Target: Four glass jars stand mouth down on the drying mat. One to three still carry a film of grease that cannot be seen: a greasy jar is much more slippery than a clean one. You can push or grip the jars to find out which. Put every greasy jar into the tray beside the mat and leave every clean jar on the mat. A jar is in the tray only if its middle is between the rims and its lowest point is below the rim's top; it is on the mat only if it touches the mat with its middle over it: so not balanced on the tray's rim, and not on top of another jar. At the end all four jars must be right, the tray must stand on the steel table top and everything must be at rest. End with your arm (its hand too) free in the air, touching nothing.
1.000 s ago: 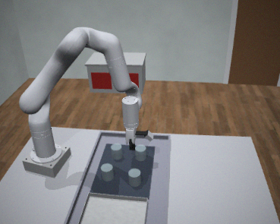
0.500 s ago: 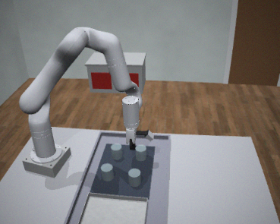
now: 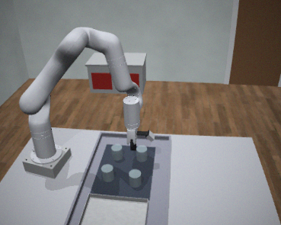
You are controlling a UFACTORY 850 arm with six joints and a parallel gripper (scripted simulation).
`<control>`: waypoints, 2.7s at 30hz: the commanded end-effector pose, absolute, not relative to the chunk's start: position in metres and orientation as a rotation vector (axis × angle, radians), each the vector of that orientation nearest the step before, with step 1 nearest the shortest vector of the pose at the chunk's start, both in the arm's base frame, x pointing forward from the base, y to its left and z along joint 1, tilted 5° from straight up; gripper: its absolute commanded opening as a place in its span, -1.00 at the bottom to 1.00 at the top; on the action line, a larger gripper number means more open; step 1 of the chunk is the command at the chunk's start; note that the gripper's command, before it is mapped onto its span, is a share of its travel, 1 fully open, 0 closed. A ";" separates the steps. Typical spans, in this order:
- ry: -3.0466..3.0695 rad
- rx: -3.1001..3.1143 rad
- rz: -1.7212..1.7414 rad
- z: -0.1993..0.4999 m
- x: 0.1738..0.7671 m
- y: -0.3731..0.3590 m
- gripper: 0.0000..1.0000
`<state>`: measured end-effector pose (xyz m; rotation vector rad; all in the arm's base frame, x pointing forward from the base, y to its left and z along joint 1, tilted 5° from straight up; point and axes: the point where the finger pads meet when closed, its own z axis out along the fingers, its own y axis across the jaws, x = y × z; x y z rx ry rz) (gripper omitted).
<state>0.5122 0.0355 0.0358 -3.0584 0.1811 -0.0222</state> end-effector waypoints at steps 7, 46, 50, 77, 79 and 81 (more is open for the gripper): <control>0.181 -3.058 -0.025 0.037 0.514 0.035 -1.00; 0.181 -3.058 -0.025 0.029 0.489 0.039 -1.00; 0.181 -3.058 -0.025 0.029 0.489 0.039 -1.00; 0.181 -3.058 -0.025 0.029 0.489 0.039 -1.00; 0.181 -3.058 -0.025 0.029 0.489 0.039 -1.00; 0.181 -3.058 -0.025 0.029 0.489 0.039 -1.00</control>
